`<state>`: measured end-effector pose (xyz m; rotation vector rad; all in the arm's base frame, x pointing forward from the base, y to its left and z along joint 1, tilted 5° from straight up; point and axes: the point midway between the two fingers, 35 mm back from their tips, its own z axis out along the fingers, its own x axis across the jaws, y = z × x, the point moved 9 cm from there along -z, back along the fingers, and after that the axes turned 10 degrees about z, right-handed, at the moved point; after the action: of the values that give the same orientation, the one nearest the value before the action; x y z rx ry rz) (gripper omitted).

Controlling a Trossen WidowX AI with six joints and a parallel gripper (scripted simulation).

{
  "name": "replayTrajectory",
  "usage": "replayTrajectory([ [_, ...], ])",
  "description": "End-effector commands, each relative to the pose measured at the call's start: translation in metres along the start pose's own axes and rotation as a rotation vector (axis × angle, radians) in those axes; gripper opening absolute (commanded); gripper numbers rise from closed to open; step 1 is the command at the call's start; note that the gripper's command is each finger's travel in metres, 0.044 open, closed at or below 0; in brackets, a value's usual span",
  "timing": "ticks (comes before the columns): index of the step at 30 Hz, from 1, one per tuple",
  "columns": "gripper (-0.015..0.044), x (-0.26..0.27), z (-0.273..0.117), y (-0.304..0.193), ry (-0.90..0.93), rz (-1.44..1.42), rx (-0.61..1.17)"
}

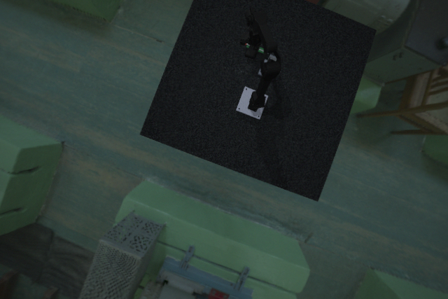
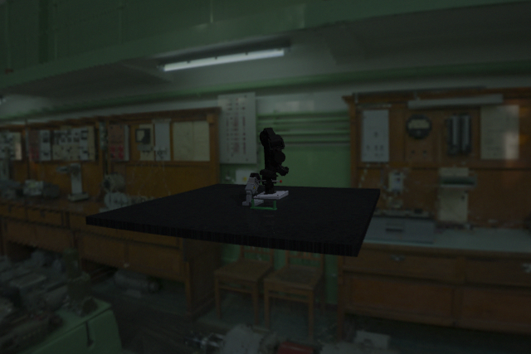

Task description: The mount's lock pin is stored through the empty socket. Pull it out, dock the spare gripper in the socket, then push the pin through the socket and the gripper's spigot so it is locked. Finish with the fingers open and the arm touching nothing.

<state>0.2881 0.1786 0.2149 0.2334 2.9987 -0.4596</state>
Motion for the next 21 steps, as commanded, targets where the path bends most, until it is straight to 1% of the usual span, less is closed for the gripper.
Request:
replayTrajectory([
  [1, 0.0000, 0.003, 0.003, 0.000, 0.006, 0.005, 0.002],
  [15, 0.0000, 0.006, 0.048, 0.011, 0.003, 0.009, -0.001],
  [21, 0.0000, 0.007, 0.053, 0.011, -0.001, 0.011, -0.002],
])
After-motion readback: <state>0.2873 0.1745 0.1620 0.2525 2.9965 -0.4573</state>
